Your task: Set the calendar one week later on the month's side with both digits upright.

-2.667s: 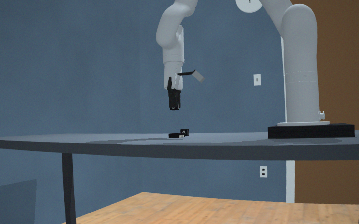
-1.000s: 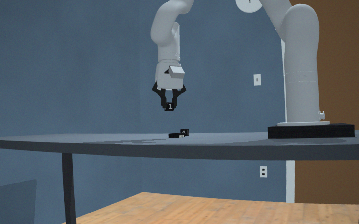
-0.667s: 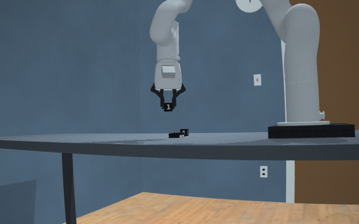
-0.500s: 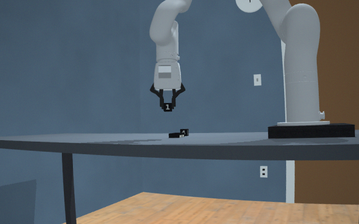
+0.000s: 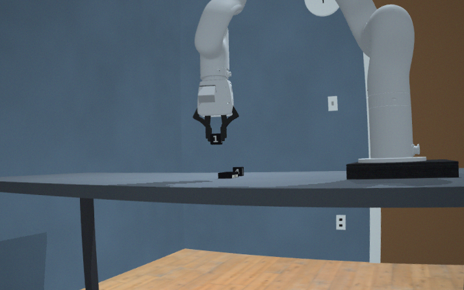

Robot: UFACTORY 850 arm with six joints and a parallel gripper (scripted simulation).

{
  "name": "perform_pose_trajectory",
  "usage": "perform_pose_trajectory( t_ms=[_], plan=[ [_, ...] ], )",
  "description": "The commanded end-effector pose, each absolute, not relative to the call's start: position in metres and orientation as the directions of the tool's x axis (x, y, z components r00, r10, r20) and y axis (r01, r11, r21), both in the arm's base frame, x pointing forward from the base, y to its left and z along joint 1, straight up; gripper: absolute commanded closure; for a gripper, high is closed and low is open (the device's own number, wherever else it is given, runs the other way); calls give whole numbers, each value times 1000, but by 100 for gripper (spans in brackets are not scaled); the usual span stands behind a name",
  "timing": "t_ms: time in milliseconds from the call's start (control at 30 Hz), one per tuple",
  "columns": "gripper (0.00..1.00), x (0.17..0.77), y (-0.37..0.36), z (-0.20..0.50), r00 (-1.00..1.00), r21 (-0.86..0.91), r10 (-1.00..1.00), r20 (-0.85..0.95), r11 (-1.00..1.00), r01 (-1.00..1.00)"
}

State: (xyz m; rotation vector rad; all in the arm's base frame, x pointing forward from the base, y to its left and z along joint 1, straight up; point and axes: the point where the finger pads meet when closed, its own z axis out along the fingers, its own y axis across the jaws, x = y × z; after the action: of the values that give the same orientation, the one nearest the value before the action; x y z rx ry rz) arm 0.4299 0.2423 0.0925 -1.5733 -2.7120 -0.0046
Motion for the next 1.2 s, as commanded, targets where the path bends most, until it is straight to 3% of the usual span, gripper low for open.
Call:
perform_pose_trajectory(
  t_ms=[0,1167],
  plan=[
    [73,431,243,93,-495,0,869,2,495,869],
    [73,430,244,-2,-495,0,869,1,495,869]
  ],
)
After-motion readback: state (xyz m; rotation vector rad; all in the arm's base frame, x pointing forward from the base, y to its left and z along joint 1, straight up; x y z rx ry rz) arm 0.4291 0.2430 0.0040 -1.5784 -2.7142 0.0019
